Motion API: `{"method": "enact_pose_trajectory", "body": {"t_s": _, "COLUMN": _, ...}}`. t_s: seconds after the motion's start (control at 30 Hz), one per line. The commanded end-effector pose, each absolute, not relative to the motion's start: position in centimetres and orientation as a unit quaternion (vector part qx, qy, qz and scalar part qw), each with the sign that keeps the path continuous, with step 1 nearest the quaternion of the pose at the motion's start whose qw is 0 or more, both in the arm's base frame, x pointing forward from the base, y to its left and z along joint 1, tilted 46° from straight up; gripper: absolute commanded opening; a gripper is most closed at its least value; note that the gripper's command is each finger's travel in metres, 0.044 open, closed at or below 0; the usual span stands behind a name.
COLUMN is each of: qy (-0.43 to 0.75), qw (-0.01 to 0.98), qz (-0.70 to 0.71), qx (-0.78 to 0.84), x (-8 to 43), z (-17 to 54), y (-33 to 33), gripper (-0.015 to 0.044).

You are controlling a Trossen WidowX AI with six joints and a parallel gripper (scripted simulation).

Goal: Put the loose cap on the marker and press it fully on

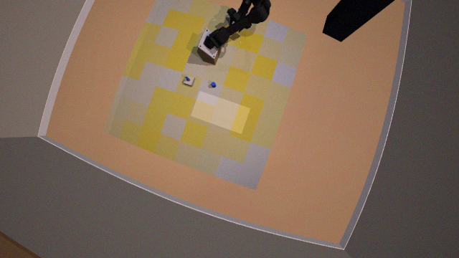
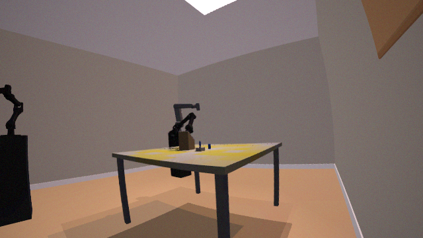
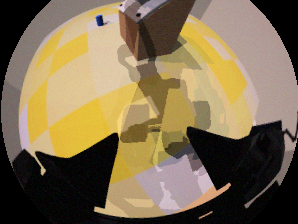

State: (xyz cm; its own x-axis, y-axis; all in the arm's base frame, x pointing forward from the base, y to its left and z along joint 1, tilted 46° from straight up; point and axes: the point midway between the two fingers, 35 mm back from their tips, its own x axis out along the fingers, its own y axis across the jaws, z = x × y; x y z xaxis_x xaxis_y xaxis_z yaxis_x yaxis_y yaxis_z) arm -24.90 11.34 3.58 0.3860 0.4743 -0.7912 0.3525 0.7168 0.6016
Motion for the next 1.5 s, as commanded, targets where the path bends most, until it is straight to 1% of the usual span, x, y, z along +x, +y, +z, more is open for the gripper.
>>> {"method": "enact_pose_trajectory", "body": {"t_s": 0.0, "qy": 0.553, "qw": 0.743, "qz": 0.038, "qx": 0.376, "x": -24.9, "z": 3.6, "y": 11.4, "gripper": 0.0374}}
{"method": "enact_pose_trajectory", "body": {"t_s": 0.1, "qy": 0.551, "qw": 0.726, "qz": -0.01, "qx": 0.412, "x": -24.3, "z": 3.8, "y": 12.3, "gripper": 0.0295}}
{"method": "enact_pose_trajectory", "body": {"t_s": 0.17, "qy": 0.546, "qw": 0.698, "qz": -0.074, "qx": 0.458, "x": -23.5, "z": 4.1, "y": 13.5, "gripper": 0.0243}}
{"method": "enact_pose_trajectory", "body": {"t_s": 0.3, "qy": 0.522, "qw": 0.607, "qz": -0.227, "qx": 0.555, "x": -21.9, "z": 5.1, "y": 16.1, "gripper": 0.0241}}
{"method": "enact_pose_trajectory", "body": {"t_s": 0.43, "qy": 0.481, "qw": 0.486, "qz": -0.371, "qx": 0.628, "x": -20.5, "z": 6.3, "y": 18.5, "gripper": 0.0241}}
{"method": "enact_pose_trajectory", "body": {"t_s": 0.63, "qy": 0.381, "qw": 0.275, "qz": -0.552, "qx": 0.689, "x": -18.0, "z": 8.6, "y": 22.0, "gripper": 0.0241}}
{"method": "enact_pose_trajectory", "body": {"t_s": 0.83, "qy": 0.25, "qw": 0.044, "qz": -0.678, "qx": 0.689, "x": -14.9, "z": 11.4, "y": 25.5, "gripper": 0.0241}}
{"method": "enact_pose_trajectory", "body": {"t_s": 1.03, "qy": 0.109, "qw": -0.187, "qz": -0.747, "qx": 0.629, "x": -10.7, "z": 14.6, "y": 28.9, "gripper": 0.0241}}
{"method": "enact_pose_trajectory", "body": {"t_s": 1.23, "qy": -0.041, "qw": -0.408, "qz": -0.748, "qx": 0.522, "x": -4.5, "z": 18.0, "y": 32.5, "gripper": 0.0241}}
{"method": "enact_pose_trajectory", "body": {"t_s": 1.3, "qy": -0.1, "qw": -0.461, "qz": -0.734, "qx": 0.488, "x": -2.0, "z": 18.1, "y": 32.9, "gripper": 0.0241}}
{"method": "enact_pose_trajectory", "body": {"t_s": 1.37, "qy": -0.118, "qw": -0.47, "qz": -0.724, "qx": 0.491, "x": 0.1, "z": 17.4, "y": 32.3, "gripper": 0.0241}}
{"method": "enact_pose_trajectory", "body": {"t_s": 1.47, "qy": -0.205, "qw": -0.512, "qz": -0.7, "qx": 0.453, "x": 3.1, "z": 16.1, "y": 31.5, "gripper": 0.0241}}
